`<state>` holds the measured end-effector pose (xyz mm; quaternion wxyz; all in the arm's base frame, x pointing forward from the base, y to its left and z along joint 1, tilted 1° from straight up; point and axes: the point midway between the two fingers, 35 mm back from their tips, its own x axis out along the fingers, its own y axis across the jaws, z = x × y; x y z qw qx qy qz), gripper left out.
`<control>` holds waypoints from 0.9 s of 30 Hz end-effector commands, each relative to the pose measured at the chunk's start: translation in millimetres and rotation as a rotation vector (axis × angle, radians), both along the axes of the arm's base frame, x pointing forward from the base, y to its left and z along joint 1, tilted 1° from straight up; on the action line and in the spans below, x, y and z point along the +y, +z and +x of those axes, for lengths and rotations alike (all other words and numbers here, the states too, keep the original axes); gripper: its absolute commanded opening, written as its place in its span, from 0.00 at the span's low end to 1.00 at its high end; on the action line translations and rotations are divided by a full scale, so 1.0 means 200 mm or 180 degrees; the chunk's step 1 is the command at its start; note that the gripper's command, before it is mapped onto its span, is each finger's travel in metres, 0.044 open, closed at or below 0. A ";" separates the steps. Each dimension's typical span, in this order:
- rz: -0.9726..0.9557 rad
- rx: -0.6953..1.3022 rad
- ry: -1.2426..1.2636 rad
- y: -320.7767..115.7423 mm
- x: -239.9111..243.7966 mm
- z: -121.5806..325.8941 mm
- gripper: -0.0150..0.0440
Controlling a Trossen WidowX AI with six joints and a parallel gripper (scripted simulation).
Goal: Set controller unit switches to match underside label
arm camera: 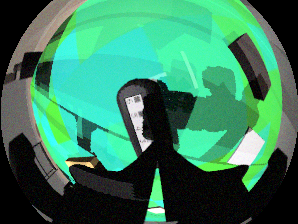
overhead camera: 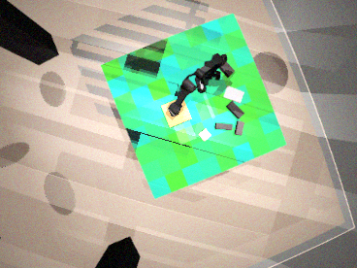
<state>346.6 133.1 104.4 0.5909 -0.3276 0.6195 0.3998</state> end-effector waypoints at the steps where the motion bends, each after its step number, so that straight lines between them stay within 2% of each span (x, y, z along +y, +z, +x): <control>1: 0.0376 0.0079 0.2583 -0.02 0.00 0.03 0.25; 21: 0.0938 -0.0135 0.5584 0.02 -0.01 0.06 0.25; 27: 0.0971 -0.0155 0.5759 0.02 -0.01 0.06 0.25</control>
